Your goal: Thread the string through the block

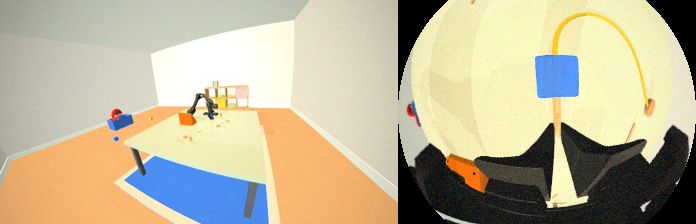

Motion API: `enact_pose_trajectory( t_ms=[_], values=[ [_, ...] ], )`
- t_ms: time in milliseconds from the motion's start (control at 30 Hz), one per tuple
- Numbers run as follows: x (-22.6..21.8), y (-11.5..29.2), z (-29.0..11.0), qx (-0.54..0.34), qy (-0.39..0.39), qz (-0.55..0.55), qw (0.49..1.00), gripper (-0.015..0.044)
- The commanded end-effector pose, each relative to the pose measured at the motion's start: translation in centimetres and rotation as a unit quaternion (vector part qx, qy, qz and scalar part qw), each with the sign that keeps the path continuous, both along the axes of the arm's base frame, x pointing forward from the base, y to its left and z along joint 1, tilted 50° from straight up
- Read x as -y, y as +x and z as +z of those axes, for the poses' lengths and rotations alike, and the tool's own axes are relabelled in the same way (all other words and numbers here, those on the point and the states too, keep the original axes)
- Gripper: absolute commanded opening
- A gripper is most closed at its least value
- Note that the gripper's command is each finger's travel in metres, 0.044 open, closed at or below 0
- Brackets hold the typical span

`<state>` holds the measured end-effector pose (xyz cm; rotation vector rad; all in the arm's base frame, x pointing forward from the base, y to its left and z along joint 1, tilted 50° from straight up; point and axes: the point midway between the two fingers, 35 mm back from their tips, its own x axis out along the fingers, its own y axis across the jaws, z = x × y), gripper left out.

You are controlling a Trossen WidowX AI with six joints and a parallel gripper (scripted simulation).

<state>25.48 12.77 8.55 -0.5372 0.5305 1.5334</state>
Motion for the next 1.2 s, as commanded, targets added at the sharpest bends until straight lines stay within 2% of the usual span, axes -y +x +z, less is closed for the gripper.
enact_pose_trajectory(
  t_ms=[0, 1167],
  values=[
    [0.3, -0.1, -0.6, -0.003, 0.001, -0.001, 1.000, 0.0000],
    [2.5, -0.2, -3.3, 0.005, -0.001, -0.018, 1.000, 0.0000]
  ],
)
